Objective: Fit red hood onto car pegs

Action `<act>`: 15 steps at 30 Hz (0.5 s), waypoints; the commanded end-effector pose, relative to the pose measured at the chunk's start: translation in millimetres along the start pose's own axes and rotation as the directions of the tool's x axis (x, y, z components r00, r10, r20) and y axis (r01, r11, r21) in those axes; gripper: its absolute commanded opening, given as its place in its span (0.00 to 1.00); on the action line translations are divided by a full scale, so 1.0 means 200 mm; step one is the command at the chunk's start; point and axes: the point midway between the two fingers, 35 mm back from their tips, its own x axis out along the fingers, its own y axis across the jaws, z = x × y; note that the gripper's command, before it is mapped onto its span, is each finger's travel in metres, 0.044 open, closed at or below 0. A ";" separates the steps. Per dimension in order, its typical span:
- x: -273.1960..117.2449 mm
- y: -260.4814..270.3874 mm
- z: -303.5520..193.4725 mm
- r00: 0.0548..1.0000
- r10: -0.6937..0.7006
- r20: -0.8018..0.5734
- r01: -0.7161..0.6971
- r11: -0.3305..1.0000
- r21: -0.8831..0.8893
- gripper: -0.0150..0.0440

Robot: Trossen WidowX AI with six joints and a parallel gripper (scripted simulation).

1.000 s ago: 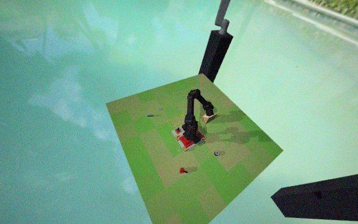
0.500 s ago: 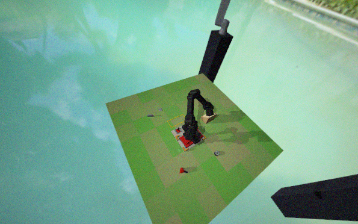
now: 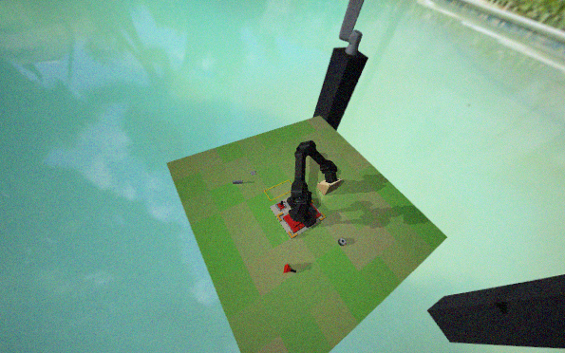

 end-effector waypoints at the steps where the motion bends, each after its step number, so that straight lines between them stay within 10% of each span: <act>1: 0.01 0.00 0.00 1.000 -0.005 0.002 0.005 1.000 -0.004 0.25; 15: 0.04 0.00 0.00 1.000 -0.005 0.002 0.005 1.000 -0.003 0.25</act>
